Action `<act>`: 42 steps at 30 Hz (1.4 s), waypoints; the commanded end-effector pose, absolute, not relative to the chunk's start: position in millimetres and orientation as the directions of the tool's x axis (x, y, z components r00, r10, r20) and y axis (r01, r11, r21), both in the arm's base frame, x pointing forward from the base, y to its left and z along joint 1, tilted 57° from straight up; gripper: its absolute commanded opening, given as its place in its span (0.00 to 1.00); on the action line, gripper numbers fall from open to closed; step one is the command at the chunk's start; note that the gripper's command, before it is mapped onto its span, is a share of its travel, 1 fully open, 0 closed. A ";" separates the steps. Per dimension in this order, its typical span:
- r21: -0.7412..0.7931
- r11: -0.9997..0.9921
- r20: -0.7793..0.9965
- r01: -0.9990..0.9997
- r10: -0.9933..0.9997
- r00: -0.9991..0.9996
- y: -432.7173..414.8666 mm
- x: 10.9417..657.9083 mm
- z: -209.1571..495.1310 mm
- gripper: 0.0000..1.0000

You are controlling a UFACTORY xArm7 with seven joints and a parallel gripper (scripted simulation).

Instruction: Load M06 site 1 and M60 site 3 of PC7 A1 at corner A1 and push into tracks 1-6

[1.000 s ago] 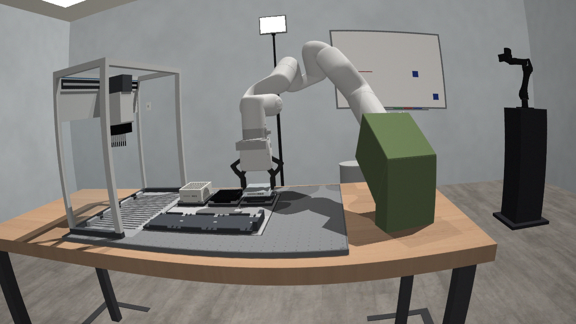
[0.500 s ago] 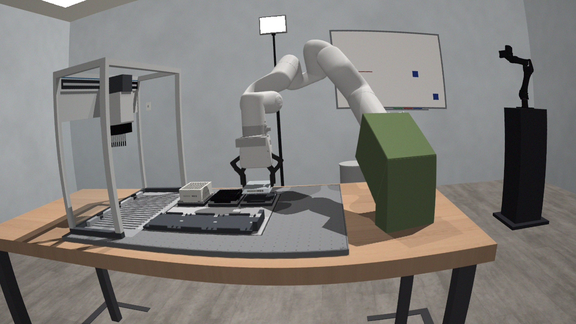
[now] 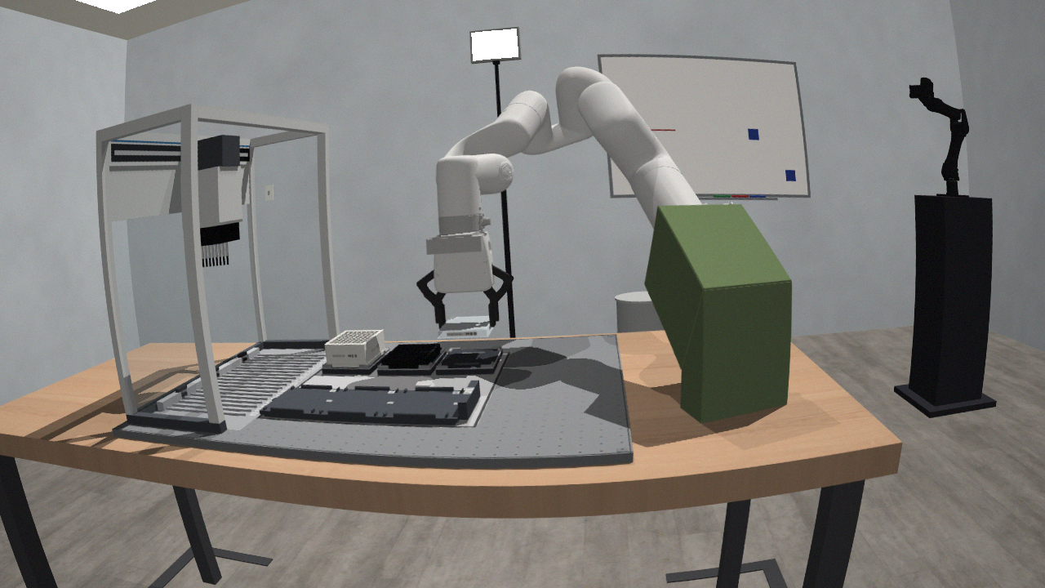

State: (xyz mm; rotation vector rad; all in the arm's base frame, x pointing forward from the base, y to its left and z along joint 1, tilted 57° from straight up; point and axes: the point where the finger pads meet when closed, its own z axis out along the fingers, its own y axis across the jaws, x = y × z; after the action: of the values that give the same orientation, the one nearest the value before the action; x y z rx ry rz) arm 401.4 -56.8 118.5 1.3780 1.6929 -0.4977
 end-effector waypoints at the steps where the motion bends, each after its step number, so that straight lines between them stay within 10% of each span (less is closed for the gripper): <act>1: 0.213 0.310 -0.815 0.927 0.580 -0.007 -49.7 399.6 123.0 0.00; 42: 0.213 0.310 -0.815 0.927 0.580 -0.006 -7.3 378.7 153.4 0.00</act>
State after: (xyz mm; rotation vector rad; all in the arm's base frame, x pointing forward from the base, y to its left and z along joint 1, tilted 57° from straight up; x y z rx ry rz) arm 378.7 -10.3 151.6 1.3779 1.6931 -0.4974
